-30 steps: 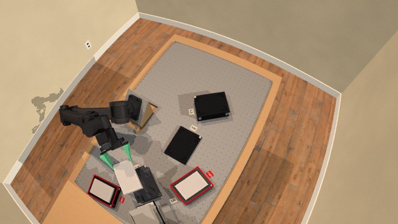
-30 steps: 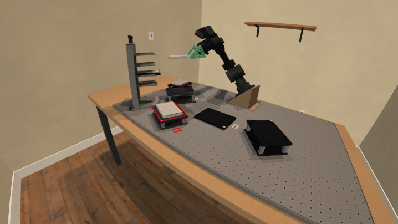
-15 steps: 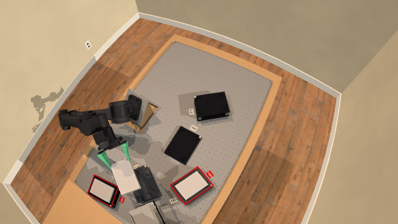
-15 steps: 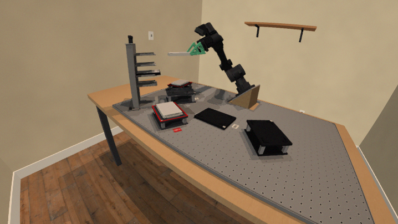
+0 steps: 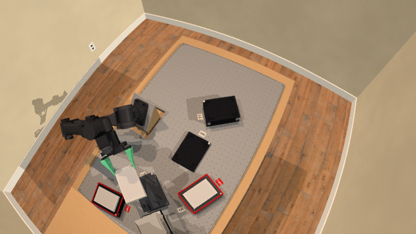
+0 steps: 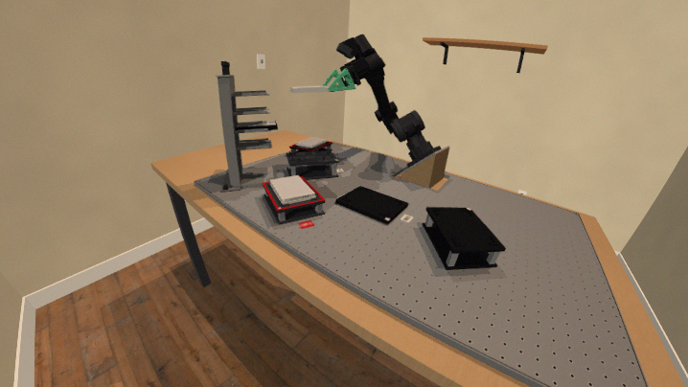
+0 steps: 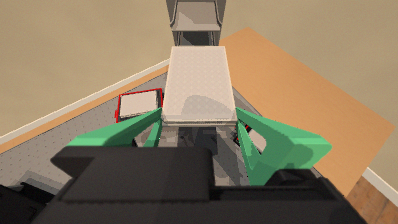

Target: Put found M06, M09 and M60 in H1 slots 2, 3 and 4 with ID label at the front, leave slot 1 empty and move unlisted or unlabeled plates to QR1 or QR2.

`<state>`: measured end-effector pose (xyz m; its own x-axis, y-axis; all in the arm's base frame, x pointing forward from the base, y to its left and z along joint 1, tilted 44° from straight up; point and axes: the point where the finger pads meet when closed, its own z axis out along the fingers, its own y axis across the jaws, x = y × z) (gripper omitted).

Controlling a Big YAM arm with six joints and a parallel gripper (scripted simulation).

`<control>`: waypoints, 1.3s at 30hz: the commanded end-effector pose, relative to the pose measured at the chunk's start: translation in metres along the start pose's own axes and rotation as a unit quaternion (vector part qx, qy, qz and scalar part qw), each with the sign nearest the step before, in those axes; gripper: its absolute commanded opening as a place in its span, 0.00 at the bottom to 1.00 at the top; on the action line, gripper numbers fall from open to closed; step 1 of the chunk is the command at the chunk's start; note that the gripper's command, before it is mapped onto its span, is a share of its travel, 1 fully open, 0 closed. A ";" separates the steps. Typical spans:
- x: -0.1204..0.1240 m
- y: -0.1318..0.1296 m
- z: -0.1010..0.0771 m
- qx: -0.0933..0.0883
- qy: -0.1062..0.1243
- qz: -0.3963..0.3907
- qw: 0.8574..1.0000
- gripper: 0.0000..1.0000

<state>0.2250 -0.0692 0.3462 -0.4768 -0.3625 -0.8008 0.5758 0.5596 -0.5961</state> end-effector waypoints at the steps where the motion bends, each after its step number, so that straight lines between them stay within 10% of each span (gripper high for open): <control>1: -0.018 -0.006 -0.005 -0.007 -0.007 0.018 1.000 0.86; 39: -0.018 -0.003 -0.008 -0.004 -0.004 0.015 1.000 0.86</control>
<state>0.2258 -0.0596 0.3515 -0.4820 -0.3670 -0.7956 0.5704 0.5579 -0.6029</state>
